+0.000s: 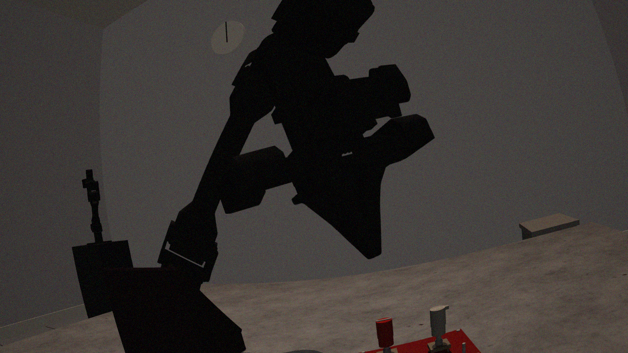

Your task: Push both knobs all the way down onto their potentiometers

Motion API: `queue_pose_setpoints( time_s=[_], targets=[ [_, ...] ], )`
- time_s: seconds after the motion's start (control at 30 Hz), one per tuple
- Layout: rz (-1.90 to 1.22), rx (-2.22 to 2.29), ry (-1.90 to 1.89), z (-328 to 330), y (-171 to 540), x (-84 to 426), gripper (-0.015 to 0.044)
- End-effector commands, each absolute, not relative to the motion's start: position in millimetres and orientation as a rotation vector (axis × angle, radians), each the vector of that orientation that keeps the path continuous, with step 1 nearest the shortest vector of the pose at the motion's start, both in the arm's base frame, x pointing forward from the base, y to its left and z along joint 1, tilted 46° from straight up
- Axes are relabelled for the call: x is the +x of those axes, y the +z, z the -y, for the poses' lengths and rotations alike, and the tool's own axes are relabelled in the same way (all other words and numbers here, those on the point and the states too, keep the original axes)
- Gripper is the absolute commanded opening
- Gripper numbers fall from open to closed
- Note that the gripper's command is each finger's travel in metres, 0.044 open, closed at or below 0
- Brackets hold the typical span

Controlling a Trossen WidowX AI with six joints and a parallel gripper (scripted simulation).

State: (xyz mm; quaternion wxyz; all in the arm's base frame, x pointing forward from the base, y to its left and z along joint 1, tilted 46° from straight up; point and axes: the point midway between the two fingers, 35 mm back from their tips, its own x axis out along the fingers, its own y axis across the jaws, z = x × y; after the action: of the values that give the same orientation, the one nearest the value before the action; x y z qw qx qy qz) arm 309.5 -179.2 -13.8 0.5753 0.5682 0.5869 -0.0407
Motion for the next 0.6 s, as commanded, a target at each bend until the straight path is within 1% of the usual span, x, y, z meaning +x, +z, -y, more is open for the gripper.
queue_pose_setpoints(
  time_s=[0.0, 0.57],
  targets=[
    [-1.393, 1.226, -0.006, 168, -9, 310, 0.0000],
    [-1.423, 0.767, 0.441, 110, 8, 311, 0.0000]
  ],
)
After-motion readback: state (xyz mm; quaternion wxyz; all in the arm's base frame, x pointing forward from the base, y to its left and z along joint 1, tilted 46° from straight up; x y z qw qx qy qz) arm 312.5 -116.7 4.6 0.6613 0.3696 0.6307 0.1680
